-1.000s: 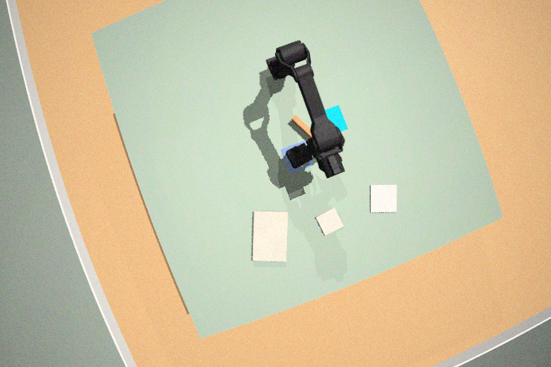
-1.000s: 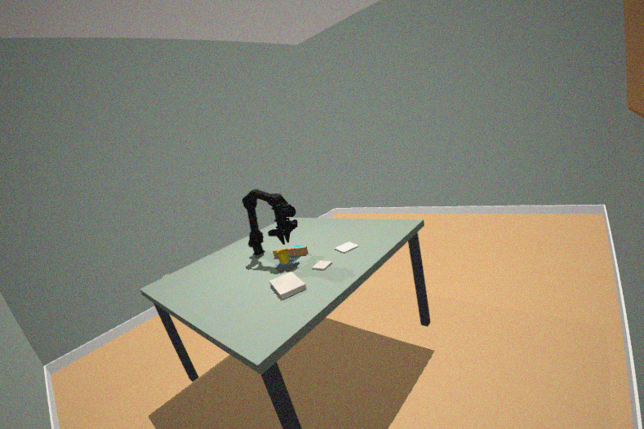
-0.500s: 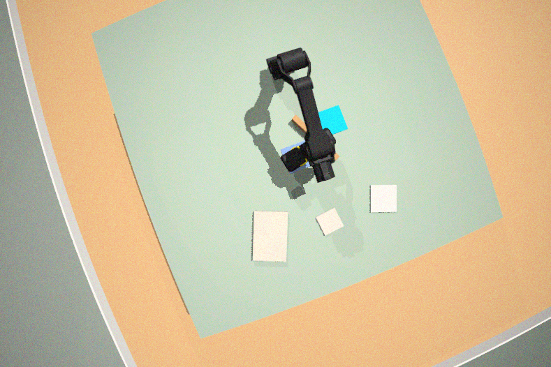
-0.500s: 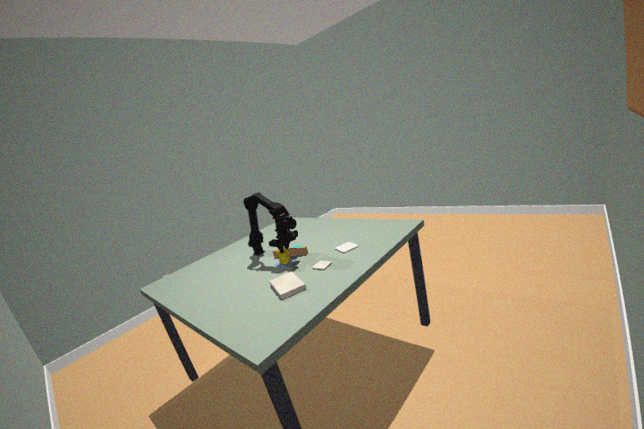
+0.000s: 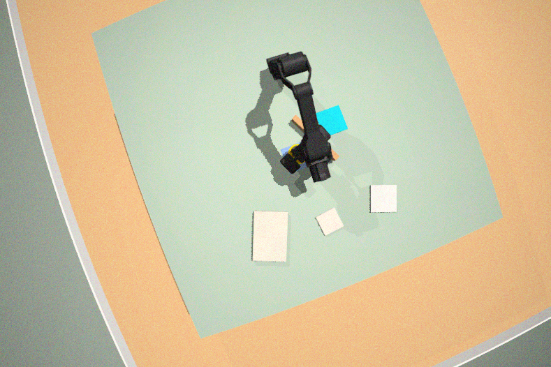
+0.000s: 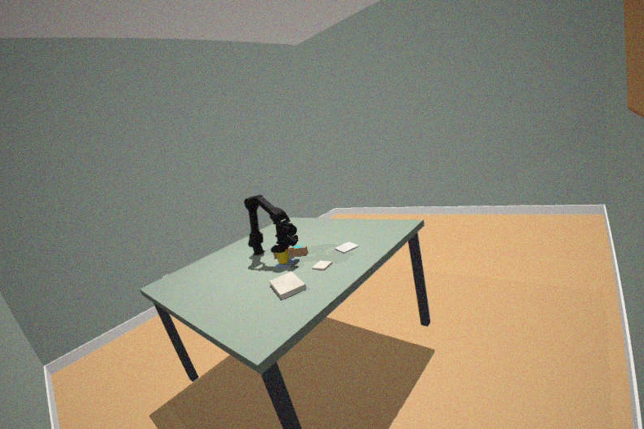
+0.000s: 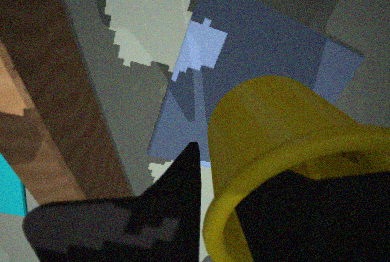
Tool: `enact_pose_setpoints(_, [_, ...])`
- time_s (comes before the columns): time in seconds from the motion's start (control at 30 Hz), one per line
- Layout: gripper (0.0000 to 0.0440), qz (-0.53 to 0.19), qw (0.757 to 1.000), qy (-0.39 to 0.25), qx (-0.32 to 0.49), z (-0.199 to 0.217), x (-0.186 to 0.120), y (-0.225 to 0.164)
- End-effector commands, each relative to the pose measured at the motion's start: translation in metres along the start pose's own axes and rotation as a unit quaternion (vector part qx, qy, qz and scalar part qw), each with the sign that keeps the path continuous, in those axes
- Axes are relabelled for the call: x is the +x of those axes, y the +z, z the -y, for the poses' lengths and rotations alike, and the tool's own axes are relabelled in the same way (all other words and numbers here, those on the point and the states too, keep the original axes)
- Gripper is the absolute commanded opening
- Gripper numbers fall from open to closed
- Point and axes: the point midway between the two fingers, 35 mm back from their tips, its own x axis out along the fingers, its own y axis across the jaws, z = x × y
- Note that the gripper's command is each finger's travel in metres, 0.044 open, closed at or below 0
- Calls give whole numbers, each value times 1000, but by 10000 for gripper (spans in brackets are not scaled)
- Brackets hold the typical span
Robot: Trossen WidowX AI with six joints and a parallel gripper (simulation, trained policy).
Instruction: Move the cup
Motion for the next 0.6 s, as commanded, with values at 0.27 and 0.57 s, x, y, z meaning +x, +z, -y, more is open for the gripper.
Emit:
enact_pose_setpoints(0.27, [1, 7, 999, 7, -44, -7, -31, -8])
enact_pose_setpoints(0.57, [3, 23, 998, 6, -63, -23, -59, -7])
